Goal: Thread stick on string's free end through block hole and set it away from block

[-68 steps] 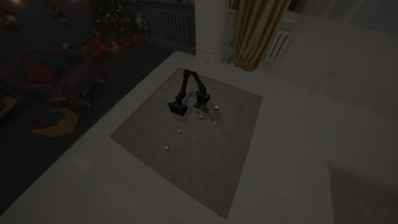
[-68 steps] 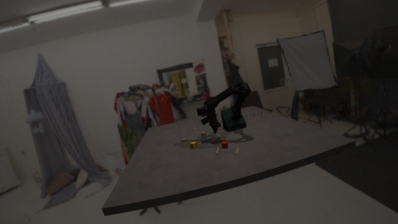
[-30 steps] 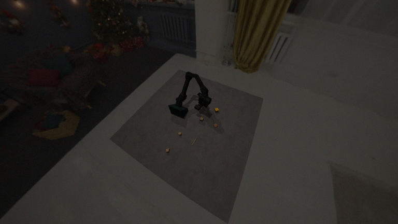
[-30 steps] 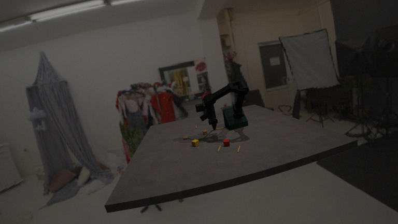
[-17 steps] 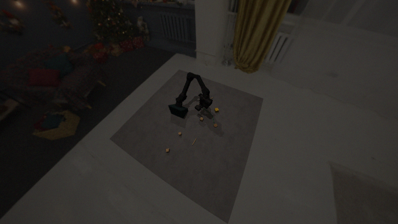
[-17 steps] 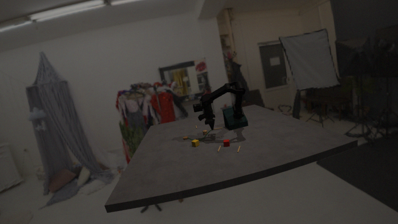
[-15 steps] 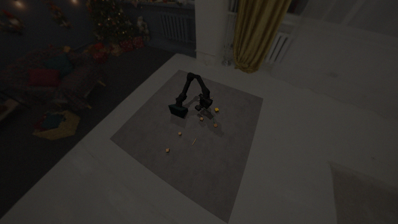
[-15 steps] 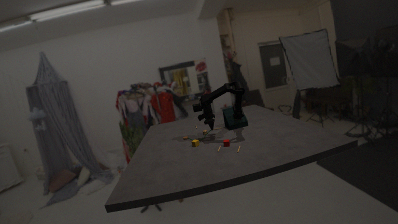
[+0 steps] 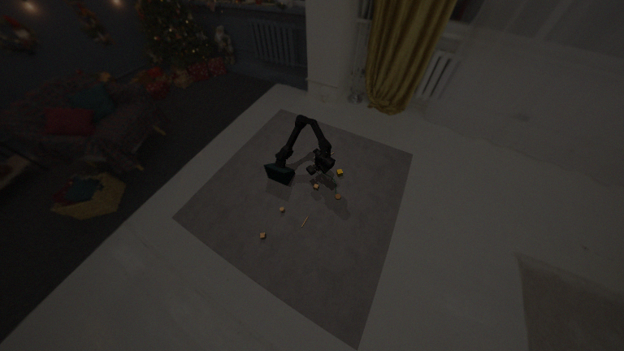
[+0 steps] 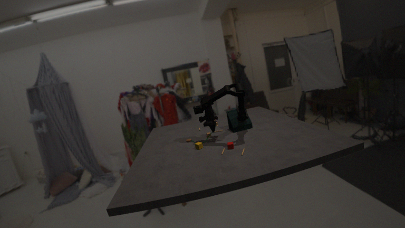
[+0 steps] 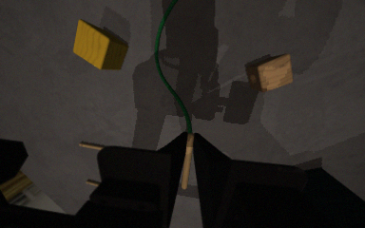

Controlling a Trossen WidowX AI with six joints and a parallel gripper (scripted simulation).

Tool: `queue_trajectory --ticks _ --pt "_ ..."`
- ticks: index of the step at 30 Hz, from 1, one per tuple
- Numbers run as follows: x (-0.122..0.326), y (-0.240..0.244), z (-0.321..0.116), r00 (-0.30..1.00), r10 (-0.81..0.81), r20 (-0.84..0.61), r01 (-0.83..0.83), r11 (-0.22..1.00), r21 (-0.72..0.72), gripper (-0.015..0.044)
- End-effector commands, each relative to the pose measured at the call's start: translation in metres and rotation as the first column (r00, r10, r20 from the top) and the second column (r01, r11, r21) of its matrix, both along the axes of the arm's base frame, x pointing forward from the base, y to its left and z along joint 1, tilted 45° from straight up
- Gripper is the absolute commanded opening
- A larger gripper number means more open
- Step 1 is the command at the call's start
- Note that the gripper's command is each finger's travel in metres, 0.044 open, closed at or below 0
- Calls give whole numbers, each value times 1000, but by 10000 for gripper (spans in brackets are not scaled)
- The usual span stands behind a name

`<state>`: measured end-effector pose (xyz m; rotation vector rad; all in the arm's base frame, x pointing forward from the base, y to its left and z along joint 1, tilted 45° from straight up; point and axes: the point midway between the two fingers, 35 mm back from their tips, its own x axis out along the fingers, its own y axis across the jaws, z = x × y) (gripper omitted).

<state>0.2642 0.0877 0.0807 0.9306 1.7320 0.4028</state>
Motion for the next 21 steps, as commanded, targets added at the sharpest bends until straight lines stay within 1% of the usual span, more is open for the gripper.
queue_trajectory --ticks 1,21 --pt "7 -2 0 999 -34 -33 34 999 6 0" --pt "29 -11 -9 971 -147 -187 151 988 7 0"
